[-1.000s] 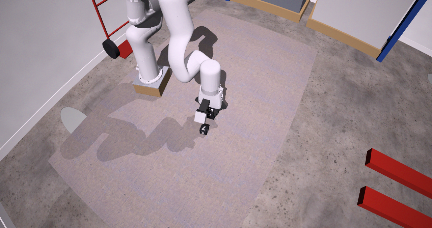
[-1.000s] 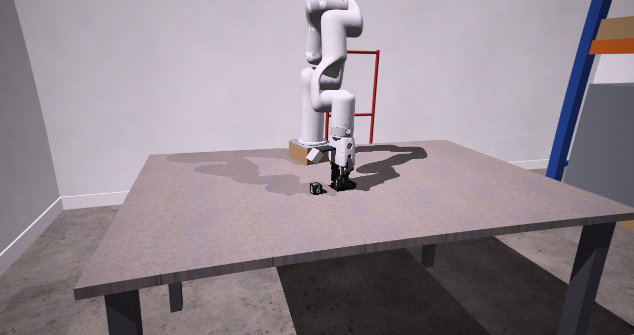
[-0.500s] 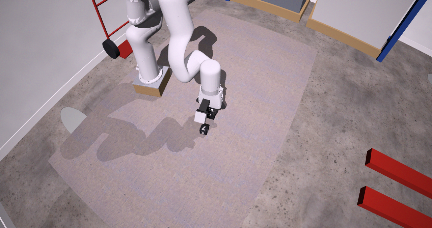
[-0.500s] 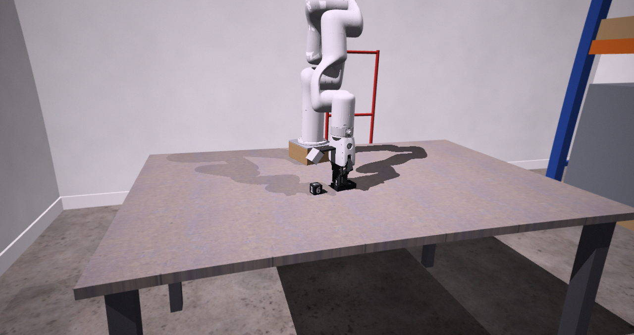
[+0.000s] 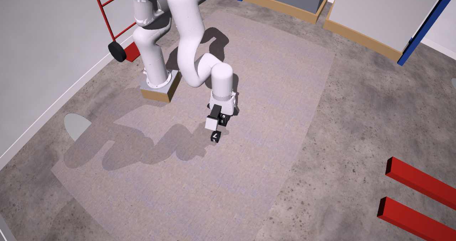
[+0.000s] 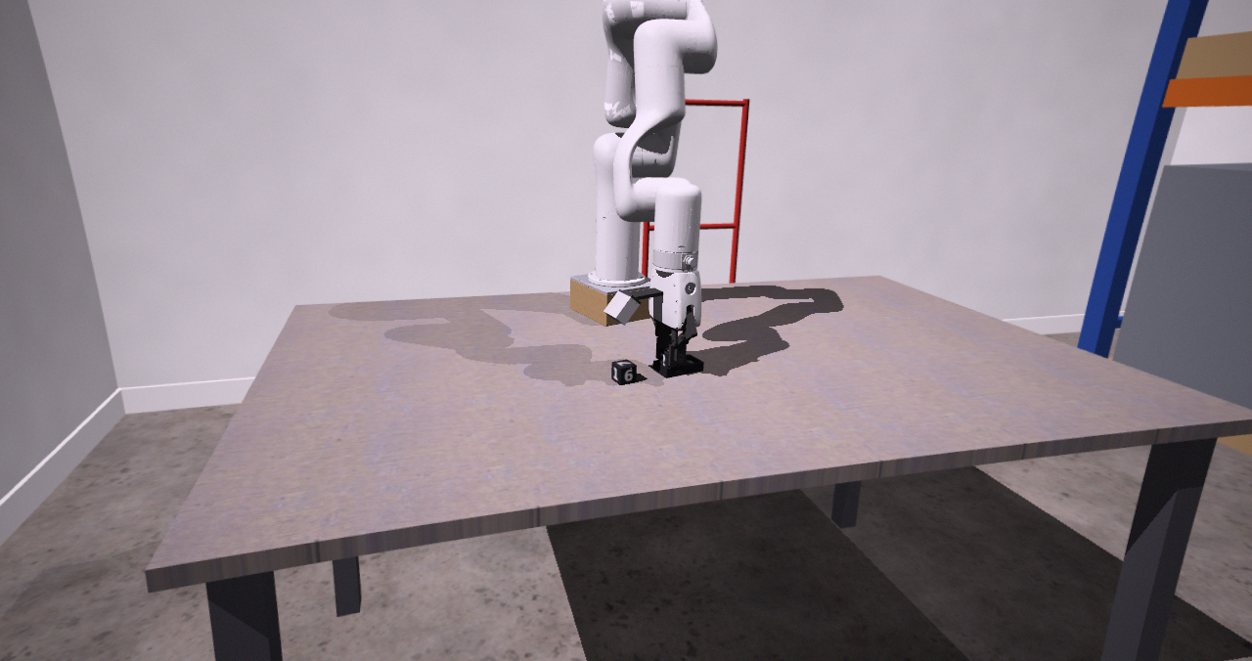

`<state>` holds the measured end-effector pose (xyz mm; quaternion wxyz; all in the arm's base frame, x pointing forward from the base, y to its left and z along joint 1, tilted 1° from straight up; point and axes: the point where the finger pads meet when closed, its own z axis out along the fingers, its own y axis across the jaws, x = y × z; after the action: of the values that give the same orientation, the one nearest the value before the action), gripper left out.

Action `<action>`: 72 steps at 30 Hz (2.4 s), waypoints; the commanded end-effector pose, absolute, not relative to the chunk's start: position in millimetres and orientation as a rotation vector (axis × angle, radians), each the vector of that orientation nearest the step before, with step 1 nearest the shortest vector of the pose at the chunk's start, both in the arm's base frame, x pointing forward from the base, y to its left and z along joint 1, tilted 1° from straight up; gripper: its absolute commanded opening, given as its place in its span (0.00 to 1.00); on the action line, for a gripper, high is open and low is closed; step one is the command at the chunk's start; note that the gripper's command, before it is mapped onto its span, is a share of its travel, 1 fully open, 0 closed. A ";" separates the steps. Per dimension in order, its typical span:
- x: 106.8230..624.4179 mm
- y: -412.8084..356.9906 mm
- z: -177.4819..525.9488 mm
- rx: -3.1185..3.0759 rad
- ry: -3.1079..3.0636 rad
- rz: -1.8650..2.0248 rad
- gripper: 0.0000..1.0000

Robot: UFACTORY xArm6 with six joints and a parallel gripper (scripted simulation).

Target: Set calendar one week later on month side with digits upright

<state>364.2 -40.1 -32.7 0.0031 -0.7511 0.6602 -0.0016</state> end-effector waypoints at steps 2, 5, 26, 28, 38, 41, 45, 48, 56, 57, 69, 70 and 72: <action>365.5 -40.3 -31.8 -2.353 2.069 -0.009 0.29; 365.5 -40.3 -31.8 -2.353 2.069 -0.009 0.29; 364.7 -40.5 46.9 -2.353 2.069 -0.009 0.29; 364.6 -40.5 57.7 -2.353 2.069 -0.009 0.29; 364.5 -40.5 68.2 -2.353 2.069 -0.009 0.29; 364.5 -40.5 68.2 -2.353 2.069 -0.009 0.29; 364.5 -40.5 68.2 -2.351 2.072 -0.009 0.29; 364.5 -40.5 68.2 -2.335 2.089 -0.009 0.29; 364.4 -40.4 68.3 -2.224 2.207 -0.008 0.29; 364.4 -40.4 68.3 -2.192 2.239 -0.008 0.29; 364.0 -40.2 68.5 -1.781 2.576 -0.006 0.29; 364.0 -40.2 68.5 -1.750 2.598 -0.006 0.29; 363.9 -40.1 68.6 -1.602 2.691 -0.005 0.29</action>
<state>362.7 -40.1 67.3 0.0085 -0.5749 0.8182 0.0044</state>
